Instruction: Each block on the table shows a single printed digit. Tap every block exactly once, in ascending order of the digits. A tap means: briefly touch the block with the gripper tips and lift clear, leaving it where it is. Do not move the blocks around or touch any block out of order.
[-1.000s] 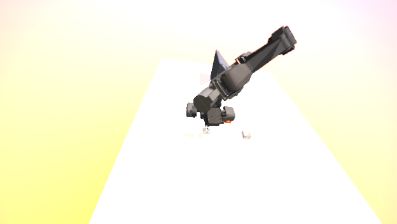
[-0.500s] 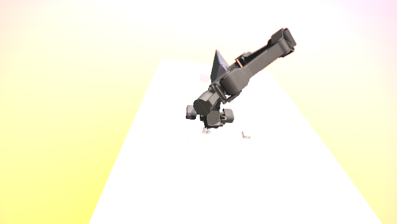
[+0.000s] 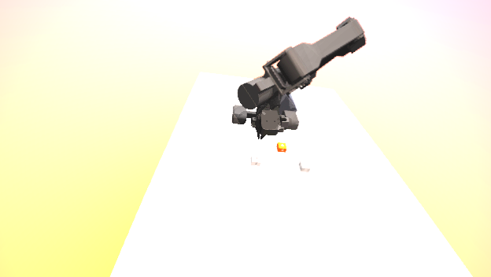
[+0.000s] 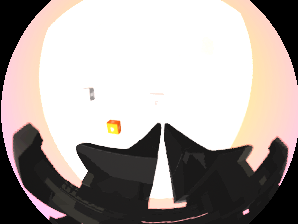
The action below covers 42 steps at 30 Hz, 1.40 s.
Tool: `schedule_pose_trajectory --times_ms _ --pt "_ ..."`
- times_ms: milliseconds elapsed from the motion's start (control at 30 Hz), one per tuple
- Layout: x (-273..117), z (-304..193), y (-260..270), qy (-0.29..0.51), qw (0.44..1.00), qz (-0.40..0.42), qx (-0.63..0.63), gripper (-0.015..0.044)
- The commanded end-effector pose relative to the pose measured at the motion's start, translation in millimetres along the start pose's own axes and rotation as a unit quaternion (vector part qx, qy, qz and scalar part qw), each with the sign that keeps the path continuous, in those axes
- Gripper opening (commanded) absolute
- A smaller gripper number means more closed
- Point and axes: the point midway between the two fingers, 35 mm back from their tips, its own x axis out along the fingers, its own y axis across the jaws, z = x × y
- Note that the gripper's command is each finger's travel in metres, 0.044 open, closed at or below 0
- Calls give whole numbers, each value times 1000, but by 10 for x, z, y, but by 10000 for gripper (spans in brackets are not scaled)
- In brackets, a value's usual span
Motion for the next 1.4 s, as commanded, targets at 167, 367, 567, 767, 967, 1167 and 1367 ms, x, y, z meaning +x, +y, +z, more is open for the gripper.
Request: schedule_pose_trajectory --times_ms 167,367,567,767,967,1167,1367 --pt "-179 -29 84 2 1000 -2 -4 20" --pt "-205 -348 663 3 1000 0 -3 20" --pt "-158 -672 1054 4 1000 2 -2 20" --pt "-123 -668 1052 4 1000 2 -2 20" --pt "655 -681 1068 4 1000 4 -3 20" --pt "657 -681 1068 4 1000 4 -3 20" --pt "743 -679 1068 4 1000 4 -3 20"
